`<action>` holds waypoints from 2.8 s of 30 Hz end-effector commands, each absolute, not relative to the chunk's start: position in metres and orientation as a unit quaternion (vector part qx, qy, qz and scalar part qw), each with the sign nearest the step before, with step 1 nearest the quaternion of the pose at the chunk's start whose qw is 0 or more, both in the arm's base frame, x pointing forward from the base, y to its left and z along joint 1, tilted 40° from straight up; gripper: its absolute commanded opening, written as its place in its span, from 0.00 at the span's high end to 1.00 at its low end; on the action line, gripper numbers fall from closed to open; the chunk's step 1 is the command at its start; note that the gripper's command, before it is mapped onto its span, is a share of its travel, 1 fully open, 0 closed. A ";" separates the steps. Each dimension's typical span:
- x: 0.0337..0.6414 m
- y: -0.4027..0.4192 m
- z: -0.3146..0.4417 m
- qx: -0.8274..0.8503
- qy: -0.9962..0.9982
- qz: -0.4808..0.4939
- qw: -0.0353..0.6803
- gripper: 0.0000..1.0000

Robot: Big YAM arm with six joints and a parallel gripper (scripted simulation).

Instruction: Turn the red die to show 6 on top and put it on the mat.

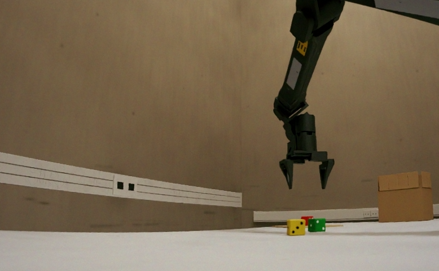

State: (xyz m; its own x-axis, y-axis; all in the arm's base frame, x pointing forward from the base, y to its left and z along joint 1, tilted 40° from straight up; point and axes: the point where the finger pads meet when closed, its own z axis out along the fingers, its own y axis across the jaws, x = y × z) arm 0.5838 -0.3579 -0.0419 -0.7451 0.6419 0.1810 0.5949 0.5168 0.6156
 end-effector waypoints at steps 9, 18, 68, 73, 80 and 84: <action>0.595 -0.348 -0.028 0.530 0.779 0.334 -0.021 0.00; 0.593 -0.351 -0.030 0.646 0.686 0.328 -0.070 0.00; 0.594 -0.346 -0.031 0.701 0.629 0.321 -0.100 0.61; 0.596 -0.344 -0.031 0.700 0.630 0.320 -0.100 0.61; 0.598 -0.341 -0.033 0.699 0.632 0.321 -0.099 0.61; 0.597 -0.340 -0.039 0.700 0.630 0.321 -0.101 0.61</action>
State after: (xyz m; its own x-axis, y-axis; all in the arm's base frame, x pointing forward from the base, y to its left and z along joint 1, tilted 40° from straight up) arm 0.5896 -0.3453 -0.0529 0.0056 0.8088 0.5881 0.9505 -0.1870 0.2481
